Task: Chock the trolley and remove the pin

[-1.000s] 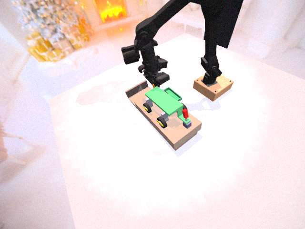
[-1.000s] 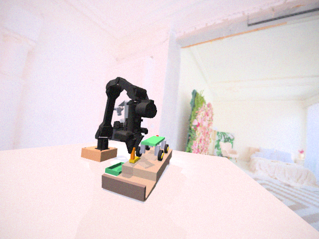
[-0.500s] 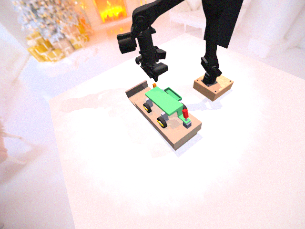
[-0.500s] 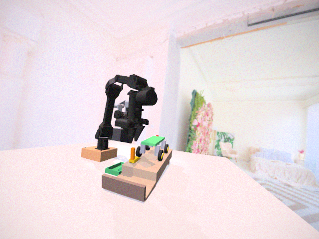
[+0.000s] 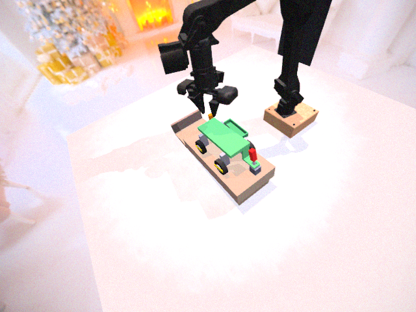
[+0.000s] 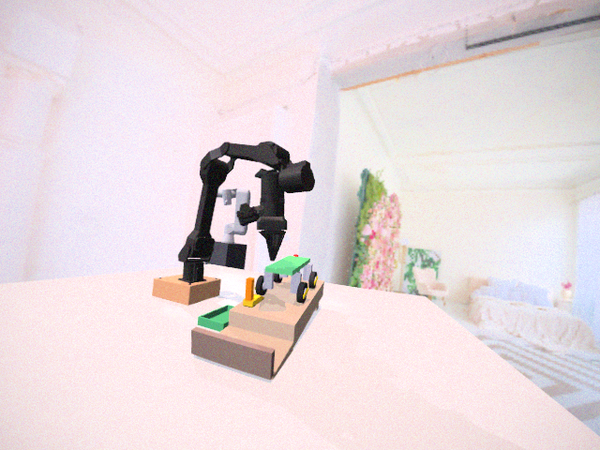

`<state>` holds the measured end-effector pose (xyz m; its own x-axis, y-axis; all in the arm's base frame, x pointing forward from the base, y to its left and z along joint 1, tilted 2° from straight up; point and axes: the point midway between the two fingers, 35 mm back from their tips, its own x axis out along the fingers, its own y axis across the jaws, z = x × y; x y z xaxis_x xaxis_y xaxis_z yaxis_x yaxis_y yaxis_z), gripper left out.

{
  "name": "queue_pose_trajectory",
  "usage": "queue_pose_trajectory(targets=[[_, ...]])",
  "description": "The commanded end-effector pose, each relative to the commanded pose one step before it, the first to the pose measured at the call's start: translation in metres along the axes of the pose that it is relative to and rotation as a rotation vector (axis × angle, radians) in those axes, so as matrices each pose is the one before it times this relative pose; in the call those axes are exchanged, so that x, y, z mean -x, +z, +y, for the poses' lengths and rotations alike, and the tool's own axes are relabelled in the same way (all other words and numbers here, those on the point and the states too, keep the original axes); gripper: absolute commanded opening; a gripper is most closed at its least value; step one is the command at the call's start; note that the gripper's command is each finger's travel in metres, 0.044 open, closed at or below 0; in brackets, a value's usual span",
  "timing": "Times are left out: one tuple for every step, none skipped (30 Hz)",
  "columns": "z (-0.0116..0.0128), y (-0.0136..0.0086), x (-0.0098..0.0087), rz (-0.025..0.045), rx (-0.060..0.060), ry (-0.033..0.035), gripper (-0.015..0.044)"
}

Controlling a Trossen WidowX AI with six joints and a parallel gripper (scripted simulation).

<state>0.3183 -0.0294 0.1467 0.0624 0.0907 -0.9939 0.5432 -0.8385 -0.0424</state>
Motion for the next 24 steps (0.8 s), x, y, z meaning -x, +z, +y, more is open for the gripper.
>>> queue_pose_trajectory(targets=[[-0.02802,-0.02148,0.00335,0.02755,0.2108,-0.03437,0.0190],[-0.00673,-0.00662,-0.00001,0.00623,0.0567,-0.00984,0.0190],[-0.00654,-0.00681,-0.00009,0.00640,0.0567,-0.00982,0.0190],[-0.00635,-0.00699,-0.00016,0.00657,0.0567,-0.00980,0.0190],[-0.00615,-0.00717,-0.00024,0.00675,0.0566,-0.00978,0.0190],[-0.00595,-0.00734,-0.00032,0.00693,0.0566,-0.00975,0.0190],[-0.00574,-0.00751,-0.00039,0.00712,0.0565,-0.00973,0.0190],[-0.00531,-0.00735,-0.00050,0.00710,0.0579,-0.01007,0.0190],[-0.00516,-0.00762,-0.00058,0.00744,0.0587,-0.01015,0.0190],[-0.00492,-0.00777,-0.00066,0.00769,0.0586,-0.01009,0.0190],[-0.00467,-0.00792,-0.00074,0.00794,0.0585,-0.01001,0.0190],[-0.00442,-0.00806,-0.00081,0.00819,0.0585,-0.00994,0.0190],[-0.00416,-0.00819,-0.00089,0.00845,0.0584,-0.00985,0.0190],[-0.00390,-0.00831,-0.00096,0.00871,0.0584,-0.00976,0.0190],[-0.00364,-0.00842,-0.00104,0.00898,0.0583,-0.00966,0.0190],[-0.00336,-0.00849,-0.00111,0.00922,0.0580,-0.00952,0.0190],[-0.00244,-0.00684,-0.00094,0.00753,0.0461,-0.00750,0.0190],[-0.00134,-0.00414,-0.00060,0.00460,0.0277,-0.00446,0.0190],[-0.00042,-0.00139,-0.00021,0.00155,0.0092,-0.00148,0.0190],[0.00000,0.00000,0.00000,0.00000,0.0000,0.00000,0.0190],[0.00000,0.00000,0.00000,0.00000,0.0000,0.00000,0.0190],[0.00000,0.00000,0.00000,0.00000,0.0000,0.00000,0.0190],[0.00000,0.00000,0.00000,0.00000,0.0000,0.00000,0.0190],[0.00000,0.00000,0.00000,0.00000,0.0000,0.00000,0.0190]])
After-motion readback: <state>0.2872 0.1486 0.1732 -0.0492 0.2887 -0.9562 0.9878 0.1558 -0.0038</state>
